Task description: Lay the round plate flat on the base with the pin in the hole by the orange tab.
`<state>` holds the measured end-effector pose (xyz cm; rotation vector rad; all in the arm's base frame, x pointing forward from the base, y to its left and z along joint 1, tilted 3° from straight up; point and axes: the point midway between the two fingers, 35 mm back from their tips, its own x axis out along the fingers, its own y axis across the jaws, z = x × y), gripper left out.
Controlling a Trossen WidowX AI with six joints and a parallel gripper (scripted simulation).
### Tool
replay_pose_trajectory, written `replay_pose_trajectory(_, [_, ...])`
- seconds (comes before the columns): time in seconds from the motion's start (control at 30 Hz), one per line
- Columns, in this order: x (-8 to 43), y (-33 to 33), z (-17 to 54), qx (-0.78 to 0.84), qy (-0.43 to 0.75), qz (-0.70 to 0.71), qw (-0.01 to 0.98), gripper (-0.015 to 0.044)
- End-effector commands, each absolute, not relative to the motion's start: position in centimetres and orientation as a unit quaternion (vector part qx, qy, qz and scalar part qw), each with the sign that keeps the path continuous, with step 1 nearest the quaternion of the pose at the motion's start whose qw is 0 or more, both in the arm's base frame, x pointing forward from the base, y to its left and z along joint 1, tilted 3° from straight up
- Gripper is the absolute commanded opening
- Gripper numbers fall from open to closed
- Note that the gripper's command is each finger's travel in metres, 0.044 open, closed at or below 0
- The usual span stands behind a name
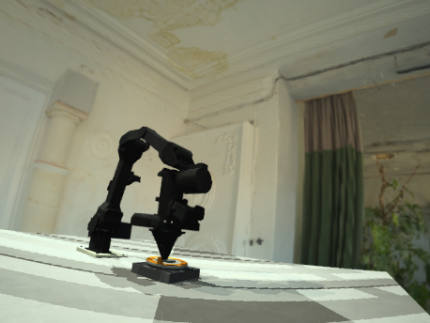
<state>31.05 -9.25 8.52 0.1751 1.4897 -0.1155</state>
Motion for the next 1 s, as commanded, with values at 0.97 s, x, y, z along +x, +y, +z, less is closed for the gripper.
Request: replay_pose_trajectory(0.97, [29.2, -9.6, 8.2, 0.079, 0.684, -0.056, 0.723, 0.0])
